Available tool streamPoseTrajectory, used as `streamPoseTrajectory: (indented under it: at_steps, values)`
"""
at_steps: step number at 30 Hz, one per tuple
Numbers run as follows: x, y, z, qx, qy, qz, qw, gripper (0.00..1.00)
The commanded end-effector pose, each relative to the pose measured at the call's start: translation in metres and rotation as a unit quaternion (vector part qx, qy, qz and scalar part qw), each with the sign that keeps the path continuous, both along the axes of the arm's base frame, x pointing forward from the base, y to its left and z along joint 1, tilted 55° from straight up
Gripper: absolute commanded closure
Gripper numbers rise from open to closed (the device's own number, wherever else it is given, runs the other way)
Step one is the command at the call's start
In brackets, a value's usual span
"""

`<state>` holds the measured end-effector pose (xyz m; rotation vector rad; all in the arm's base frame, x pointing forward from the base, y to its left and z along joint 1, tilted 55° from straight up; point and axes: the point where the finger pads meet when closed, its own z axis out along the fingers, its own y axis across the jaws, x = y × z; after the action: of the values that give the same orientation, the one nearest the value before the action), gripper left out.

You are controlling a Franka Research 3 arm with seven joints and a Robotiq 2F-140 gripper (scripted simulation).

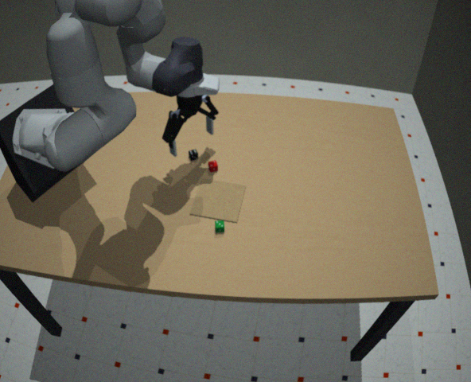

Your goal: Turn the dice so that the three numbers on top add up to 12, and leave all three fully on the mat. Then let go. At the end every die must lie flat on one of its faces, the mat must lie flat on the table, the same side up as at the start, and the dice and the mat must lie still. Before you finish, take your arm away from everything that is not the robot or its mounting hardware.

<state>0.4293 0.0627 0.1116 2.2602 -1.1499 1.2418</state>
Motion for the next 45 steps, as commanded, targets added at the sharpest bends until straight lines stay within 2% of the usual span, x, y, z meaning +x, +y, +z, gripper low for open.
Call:
streamPoseTrajectory:
  at_steps: [1,18,26,35,45]
  values:
    - [0.001,0.0,0.0,0.003,-0.003,-0.002,1.0,0.0]
    - [-0.001,0.002,0.002,0.003,-0.003,-0.002,1.0,0.0]
    - [-0.015,0.017,0.016,0.003,-0.003,-0.002,1.0,0.0]
    - [-0.046,0.05,0.048,0.003,-0.003,-0.002,1.0,0.0]
    - [-0.05,0.054,0.052,0.003,-0.003,-0.002,1.0,0.0]
